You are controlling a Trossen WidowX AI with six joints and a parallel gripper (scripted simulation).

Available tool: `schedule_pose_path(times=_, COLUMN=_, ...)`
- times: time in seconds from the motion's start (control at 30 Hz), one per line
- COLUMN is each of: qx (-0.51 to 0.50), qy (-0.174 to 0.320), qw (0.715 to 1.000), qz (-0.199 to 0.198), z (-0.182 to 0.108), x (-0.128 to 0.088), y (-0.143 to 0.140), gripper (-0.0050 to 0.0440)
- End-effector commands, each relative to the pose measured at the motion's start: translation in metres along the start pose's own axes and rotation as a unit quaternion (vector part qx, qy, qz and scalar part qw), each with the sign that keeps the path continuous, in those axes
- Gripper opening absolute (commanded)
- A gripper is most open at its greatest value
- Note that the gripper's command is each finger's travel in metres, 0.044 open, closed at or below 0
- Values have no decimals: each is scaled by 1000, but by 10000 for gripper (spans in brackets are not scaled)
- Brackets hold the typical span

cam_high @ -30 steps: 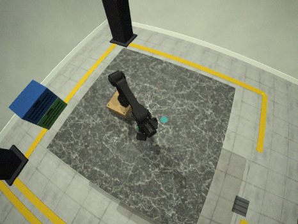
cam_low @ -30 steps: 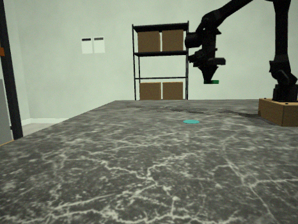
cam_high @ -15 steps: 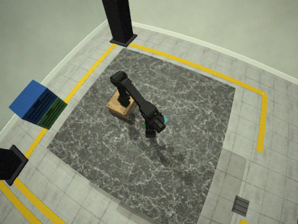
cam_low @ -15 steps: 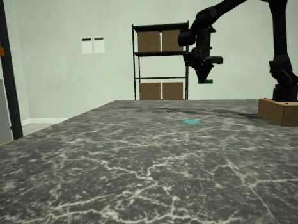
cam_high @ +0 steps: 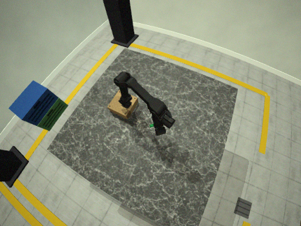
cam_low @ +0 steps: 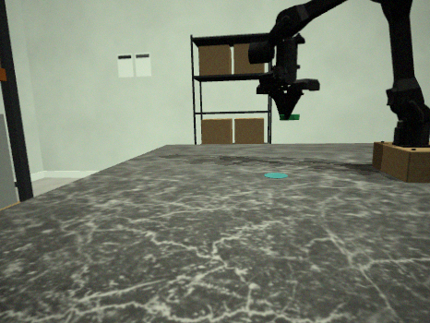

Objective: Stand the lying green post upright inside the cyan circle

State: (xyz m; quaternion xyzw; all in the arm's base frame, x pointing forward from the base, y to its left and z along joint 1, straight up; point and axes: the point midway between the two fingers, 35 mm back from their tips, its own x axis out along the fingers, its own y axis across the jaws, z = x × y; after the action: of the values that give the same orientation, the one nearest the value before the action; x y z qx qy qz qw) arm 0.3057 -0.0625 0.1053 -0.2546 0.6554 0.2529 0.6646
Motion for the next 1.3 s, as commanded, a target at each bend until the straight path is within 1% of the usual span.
schedule_pose_path(times=0.0, qx=-31, qy=-4, qw=999, qz=-7, z=15, x=-6, y=2, gripper=22)
schedule_pose_path(times=0.17, qx=-67, qy=-4, qw=998, qz=-6, z=30, x=-6, y=10, gripper=22)
schedule_pose_path(times=0.23, qx=-67, qy=-4, qw=998, qz=-6, z=30, x=-6, y=10, gripper=22)
schedule_pose_path(times=0.73, qx=-172, qy=-3, qw=985, qz=-5, z=72, x=-8, y=37, gripper=22)
schedule_pose_path(times=0.8, qx=-172, qy=-3, qw=985, qz=-5, z=72, x=-8, y=37, gripper=22)
schedule_pose_path(times=1.07, qx=-219, qy=-2, qw=976, qz=-5, z=90, x=-9, y=52, gripper=22)
schedule_pose_path(times=1.27, qx=-234, qy=-2, qw=972, qz=-4, z=96, x=-9, y=57, gripper=22)
